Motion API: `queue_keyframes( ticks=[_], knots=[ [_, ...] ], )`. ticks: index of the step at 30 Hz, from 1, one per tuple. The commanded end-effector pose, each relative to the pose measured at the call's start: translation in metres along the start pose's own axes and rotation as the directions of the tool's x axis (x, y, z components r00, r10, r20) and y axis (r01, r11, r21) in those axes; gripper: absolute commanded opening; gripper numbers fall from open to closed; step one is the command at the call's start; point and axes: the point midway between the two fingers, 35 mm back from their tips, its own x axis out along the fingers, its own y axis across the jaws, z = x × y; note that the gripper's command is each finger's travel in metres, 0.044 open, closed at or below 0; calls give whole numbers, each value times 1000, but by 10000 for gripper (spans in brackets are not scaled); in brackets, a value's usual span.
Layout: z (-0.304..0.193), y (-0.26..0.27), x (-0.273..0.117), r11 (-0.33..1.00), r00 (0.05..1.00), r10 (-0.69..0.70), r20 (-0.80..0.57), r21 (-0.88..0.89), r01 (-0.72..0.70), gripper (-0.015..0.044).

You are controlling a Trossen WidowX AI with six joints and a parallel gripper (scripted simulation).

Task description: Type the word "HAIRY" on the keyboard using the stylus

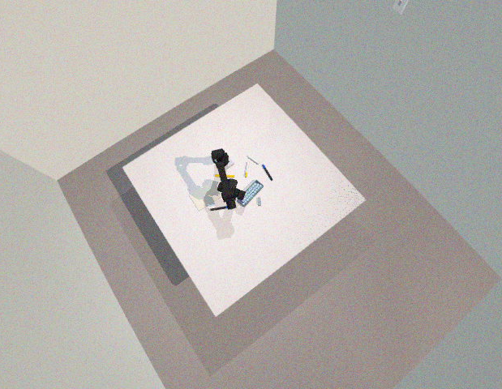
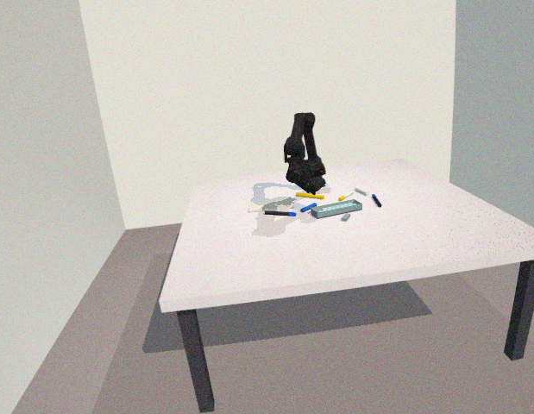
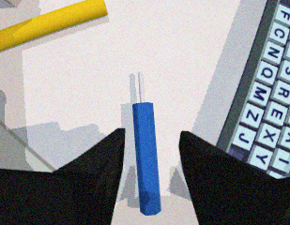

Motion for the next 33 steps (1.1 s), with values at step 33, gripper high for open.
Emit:
queue_keyframes(
  ticks=[33],
  knots=[
    [-13, 4, 17, 988, 998, -21, 51, -150, 28, 150]
  ],
)
